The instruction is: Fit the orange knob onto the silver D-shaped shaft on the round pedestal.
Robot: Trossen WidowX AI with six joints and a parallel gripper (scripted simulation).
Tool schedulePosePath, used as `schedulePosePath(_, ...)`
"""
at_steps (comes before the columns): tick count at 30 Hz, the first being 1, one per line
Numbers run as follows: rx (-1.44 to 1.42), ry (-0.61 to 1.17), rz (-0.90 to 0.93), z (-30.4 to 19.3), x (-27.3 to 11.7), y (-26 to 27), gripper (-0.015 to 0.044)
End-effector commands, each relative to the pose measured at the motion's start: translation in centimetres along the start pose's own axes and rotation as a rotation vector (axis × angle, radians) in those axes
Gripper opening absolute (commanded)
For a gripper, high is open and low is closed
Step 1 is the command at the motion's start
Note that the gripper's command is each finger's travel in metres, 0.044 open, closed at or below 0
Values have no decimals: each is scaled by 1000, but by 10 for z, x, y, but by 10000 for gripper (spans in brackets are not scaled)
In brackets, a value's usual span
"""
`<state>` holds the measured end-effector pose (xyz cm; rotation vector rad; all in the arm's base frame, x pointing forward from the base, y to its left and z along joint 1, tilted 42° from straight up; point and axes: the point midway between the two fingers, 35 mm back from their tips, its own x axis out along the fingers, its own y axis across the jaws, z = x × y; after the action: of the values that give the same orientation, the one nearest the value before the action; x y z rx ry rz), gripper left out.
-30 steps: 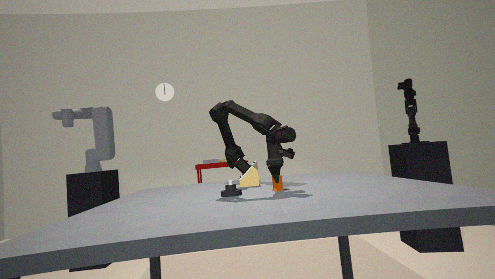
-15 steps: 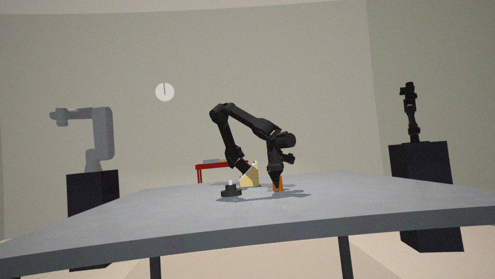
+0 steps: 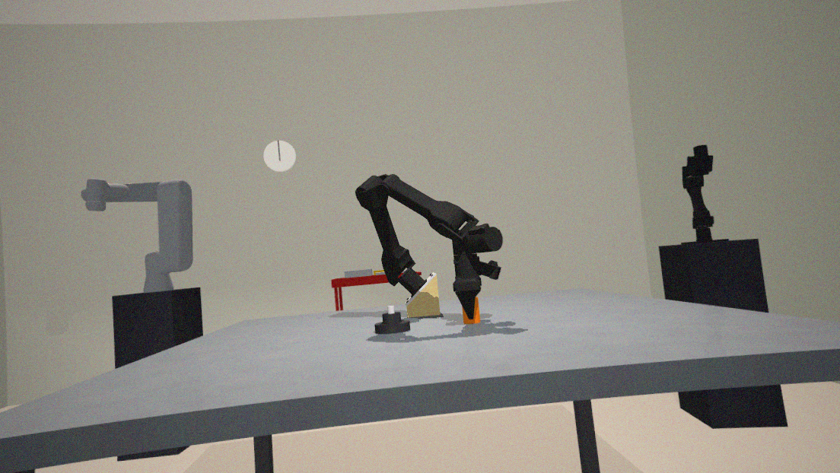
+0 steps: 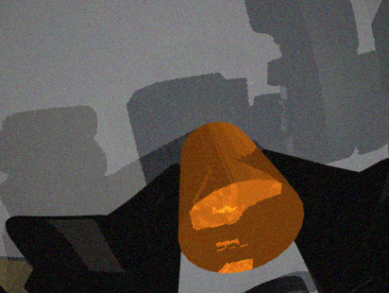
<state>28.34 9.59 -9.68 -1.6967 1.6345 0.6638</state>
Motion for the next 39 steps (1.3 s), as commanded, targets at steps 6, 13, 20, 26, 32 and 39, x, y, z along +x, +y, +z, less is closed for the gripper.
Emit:
schedulePosePath(6, -6, 3, 1, 2, -8, -1, 0)
schedulePosePath(13, -6, 0, 1, 5, -29, -4, 0)
schedulePosePath(20, -7, -2, 2, 6, -51, -6, 0)
schedulePosePath(26, -7, -3, 2, 8, -69, -7, 0)
schedulePosePath(32, -7, -3, 2, 9, -89, -7, 0)
schedulePosePath(39, -7, -3, 3, 9, -111, -6, 0)
